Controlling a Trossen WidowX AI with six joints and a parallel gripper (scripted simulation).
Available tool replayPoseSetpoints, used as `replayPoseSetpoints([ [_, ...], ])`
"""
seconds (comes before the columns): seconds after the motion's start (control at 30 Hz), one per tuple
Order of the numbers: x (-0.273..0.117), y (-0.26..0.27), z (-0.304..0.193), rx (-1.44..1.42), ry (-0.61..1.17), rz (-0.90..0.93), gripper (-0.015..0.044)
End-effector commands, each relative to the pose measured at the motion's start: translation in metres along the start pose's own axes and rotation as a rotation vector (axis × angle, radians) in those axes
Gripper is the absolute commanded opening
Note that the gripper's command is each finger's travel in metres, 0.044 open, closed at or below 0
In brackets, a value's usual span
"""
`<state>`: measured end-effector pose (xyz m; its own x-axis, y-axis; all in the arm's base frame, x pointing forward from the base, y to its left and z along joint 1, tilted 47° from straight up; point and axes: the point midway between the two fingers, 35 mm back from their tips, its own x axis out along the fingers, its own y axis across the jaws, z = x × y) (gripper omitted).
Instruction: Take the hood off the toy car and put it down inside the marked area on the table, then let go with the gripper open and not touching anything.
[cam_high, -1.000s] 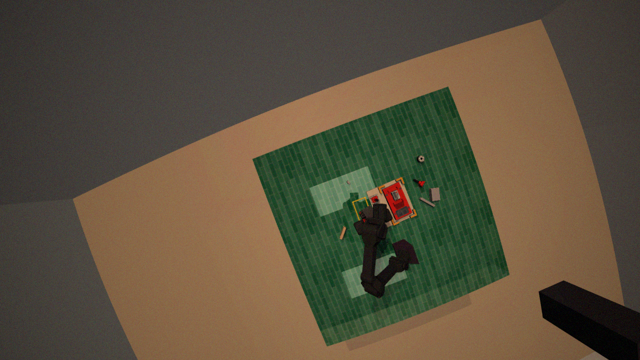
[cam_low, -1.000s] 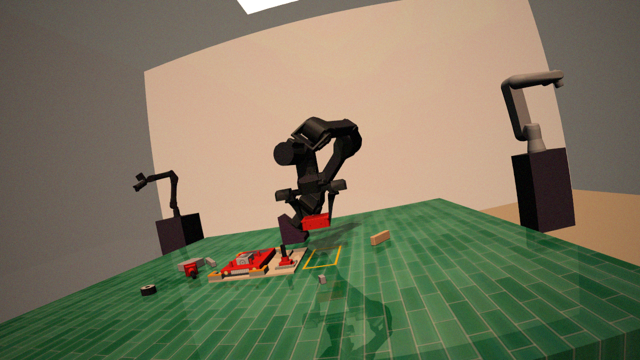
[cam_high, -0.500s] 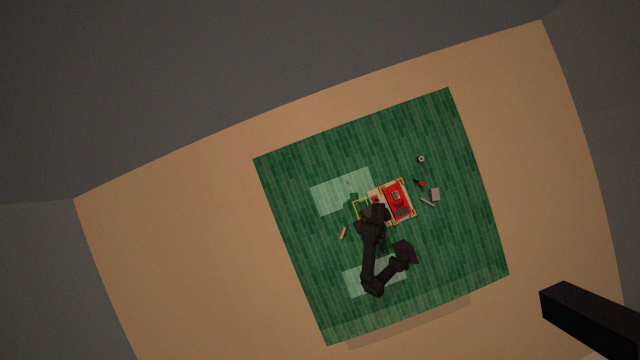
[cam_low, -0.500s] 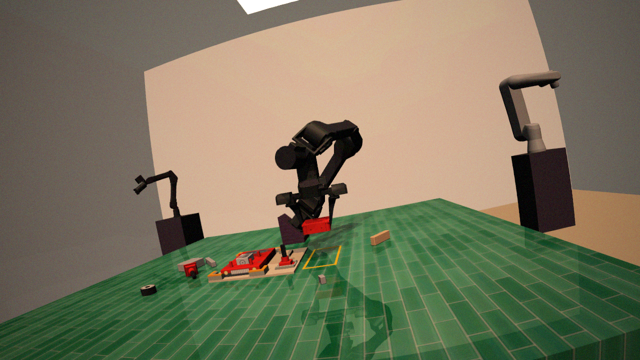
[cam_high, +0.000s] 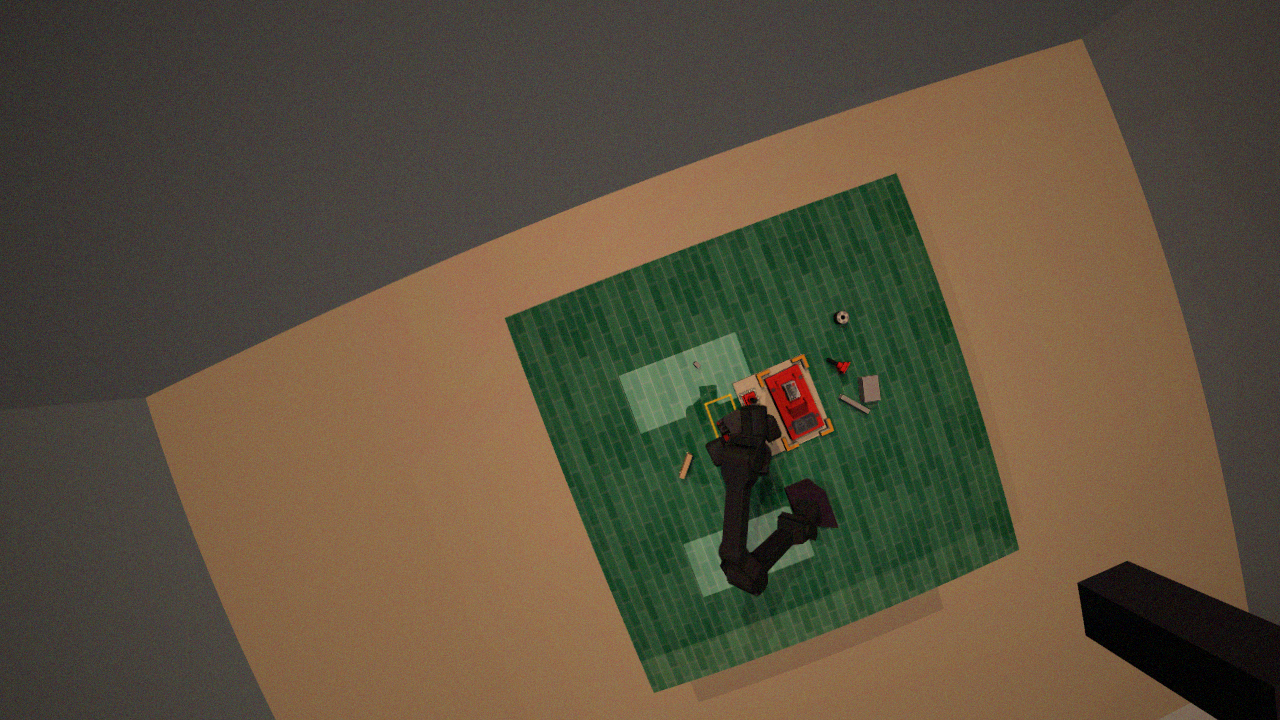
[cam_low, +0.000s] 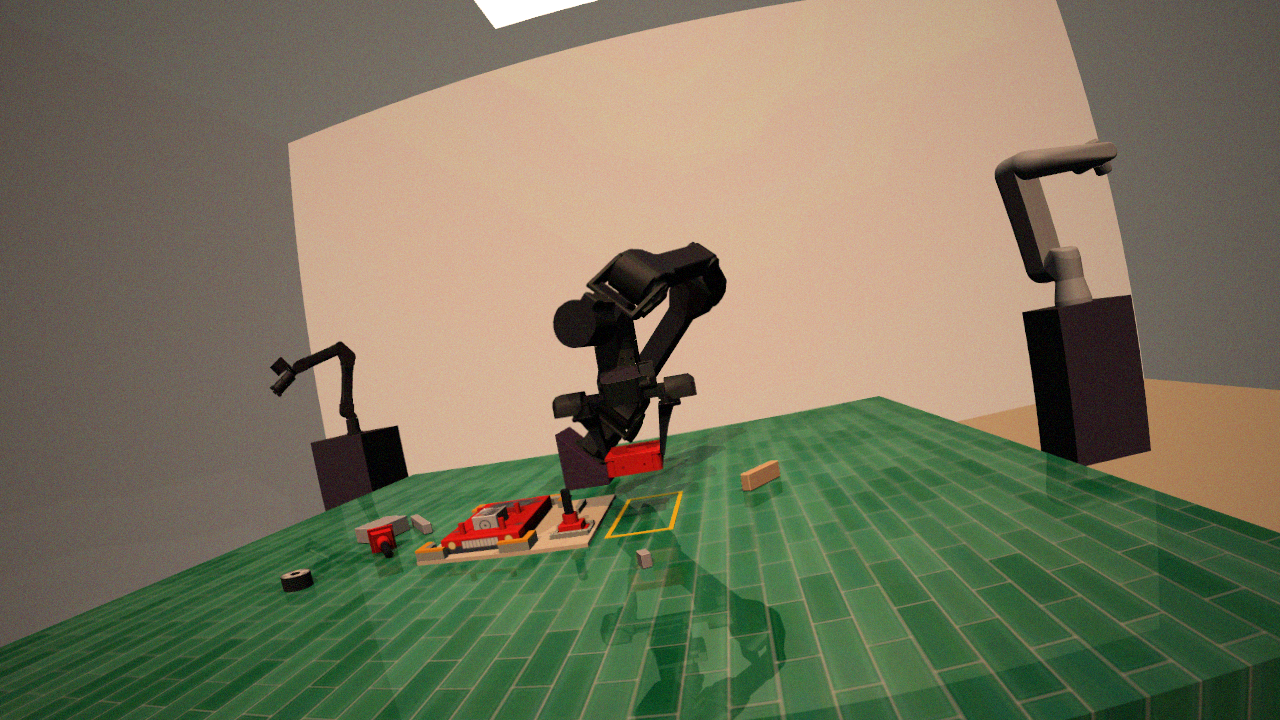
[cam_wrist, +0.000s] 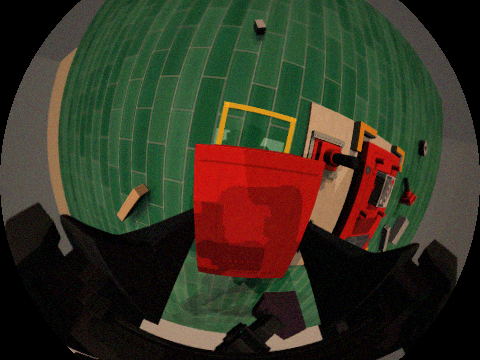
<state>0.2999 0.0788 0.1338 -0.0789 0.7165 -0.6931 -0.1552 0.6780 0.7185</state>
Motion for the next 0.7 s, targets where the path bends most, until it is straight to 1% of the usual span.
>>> replayPoseSetpoints([
  [0.0,0.003,0.001,0.000,0.004,-0.002,0.004,0.0000],
  [0.67,0.017,0.001,0.000,0.004,-0.002,0.005,0.0000],
])
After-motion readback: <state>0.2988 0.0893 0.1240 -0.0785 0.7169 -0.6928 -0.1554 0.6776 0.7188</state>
